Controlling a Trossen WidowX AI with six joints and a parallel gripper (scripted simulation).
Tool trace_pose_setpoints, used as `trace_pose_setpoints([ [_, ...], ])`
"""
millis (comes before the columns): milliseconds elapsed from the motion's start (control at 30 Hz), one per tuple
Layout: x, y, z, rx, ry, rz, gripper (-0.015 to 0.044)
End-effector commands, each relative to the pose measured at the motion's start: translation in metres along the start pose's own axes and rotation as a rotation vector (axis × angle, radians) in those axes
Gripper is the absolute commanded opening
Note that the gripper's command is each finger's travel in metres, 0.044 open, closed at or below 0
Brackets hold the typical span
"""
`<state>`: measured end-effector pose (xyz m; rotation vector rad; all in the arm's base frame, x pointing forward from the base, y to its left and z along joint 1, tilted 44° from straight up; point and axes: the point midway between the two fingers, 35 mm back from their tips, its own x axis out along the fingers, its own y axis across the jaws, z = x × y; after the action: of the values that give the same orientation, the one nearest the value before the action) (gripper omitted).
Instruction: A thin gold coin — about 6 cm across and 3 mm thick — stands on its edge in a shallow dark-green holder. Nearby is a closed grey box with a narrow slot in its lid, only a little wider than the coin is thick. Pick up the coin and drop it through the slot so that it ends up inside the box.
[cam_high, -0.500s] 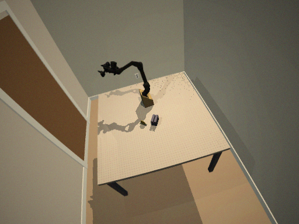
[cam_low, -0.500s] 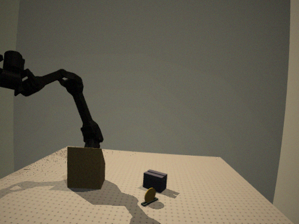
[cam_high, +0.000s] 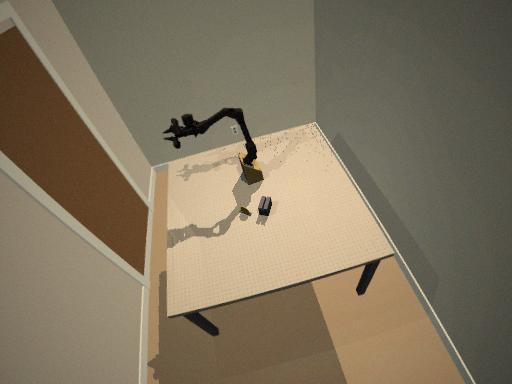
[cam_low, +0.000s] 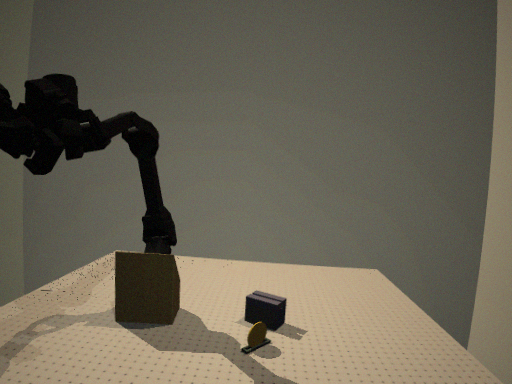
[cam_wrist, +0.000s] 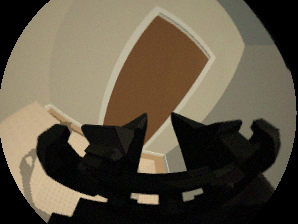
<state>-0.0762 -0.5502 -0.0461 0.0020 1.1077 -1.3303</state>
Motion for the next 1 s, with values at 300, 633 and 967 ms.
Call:
trace_pose_setpoints([
  [300, -0.064, 0.211, 0.048, -0.375, -0.015, 0.55, 0.0161],
  [633, -0.158, 0.341, 0.04, -0.764, -0.05, 0.962, 0.0161],
  [967, -0.293, 0.433, -0.009, -1.179, -0.07, 1.427, 0.0161],
])
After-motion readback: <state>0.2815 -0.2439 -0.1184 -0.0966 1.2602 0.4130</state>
